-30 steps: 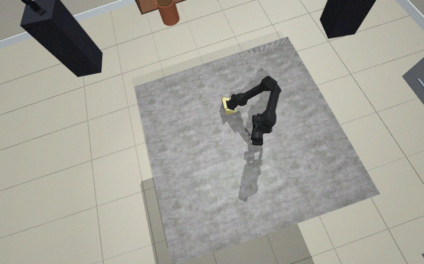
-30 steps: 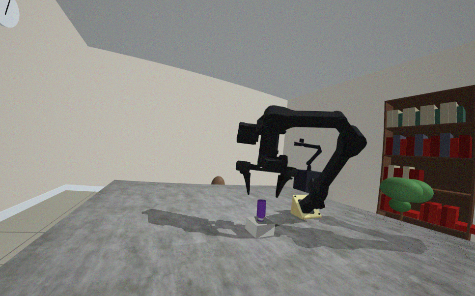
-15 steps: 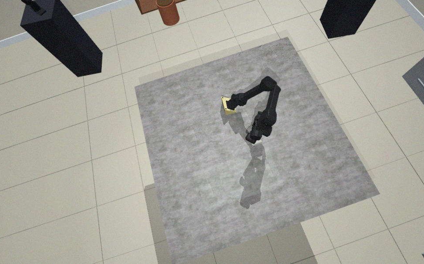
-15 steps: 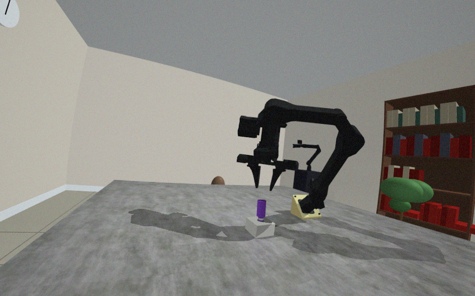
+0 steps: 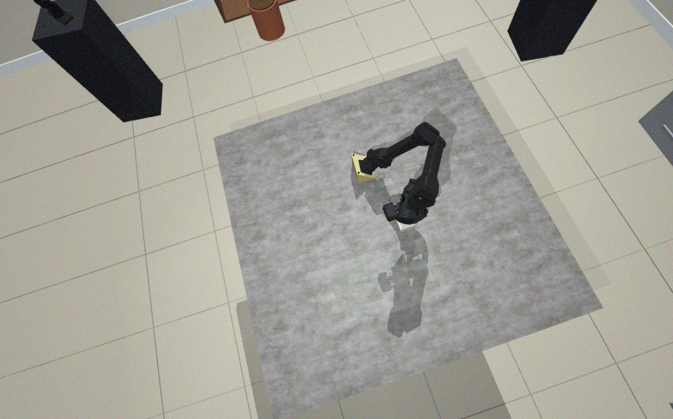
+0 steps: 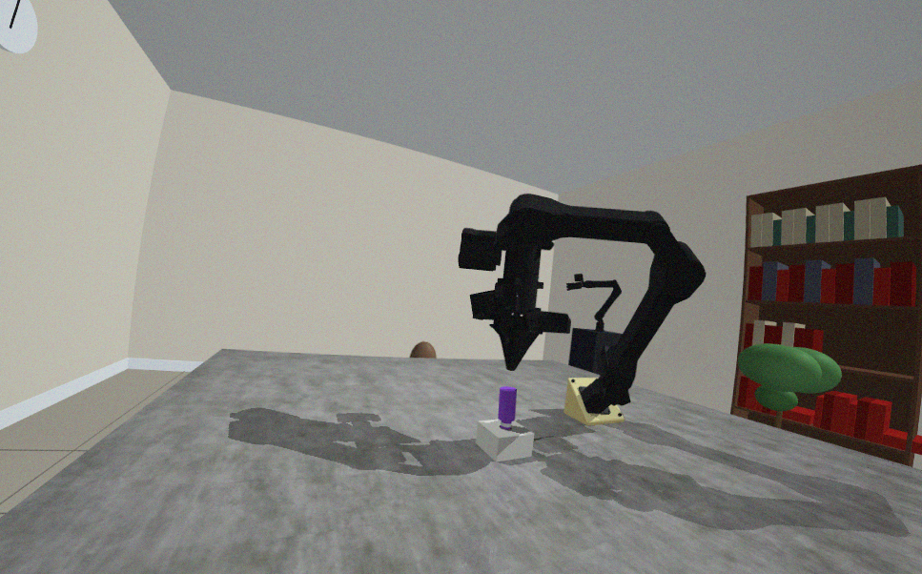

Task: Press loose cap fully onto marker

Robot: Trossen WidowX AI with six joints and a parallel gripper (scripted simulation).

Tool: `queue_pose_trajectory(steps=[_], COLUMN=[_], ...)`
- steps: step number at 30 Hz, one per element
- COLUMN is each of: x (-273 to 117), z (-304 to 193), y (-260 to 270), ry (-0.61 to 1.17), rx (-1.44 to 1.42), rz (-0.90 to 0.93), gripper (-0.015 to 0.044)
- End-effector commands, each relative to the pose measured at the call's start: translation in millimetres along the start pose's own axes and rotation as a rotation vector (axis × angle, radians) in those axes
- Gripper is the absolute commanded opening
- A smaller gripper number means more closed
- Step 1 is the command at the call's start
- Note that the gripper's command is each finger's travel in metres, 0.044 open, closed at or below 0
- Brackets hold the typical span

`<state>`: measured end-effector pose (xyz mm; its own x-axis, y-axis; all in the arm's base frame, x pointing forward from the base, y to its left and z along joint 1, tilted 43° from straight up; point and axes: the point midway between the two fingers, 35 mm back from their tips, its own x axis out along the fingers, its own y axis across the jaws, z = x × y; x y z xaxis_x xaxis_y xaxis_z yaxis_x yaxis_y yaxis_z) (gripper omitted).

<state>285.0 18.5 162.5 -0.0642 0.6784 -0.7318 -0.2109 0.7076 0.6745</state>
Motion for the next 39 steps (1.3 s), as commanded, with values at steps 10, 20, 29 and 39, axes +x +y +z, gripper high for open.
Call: queue_pose_trajectory(steps=[10,20,29,39], x=[8.4,23.6,37.4,34.1], z=[0.3,0.3,0.3,1.6], y=[-0.3,-0.2,-0.2,-1.2], ry=[0.003,0.002,0.002,-0.008], rx=[0.036,0.035,0.035,0.03], rz=[-0.003,-0.003,-0.002,-0.01], gripper=[0.0,0.0,0.0,0.0])
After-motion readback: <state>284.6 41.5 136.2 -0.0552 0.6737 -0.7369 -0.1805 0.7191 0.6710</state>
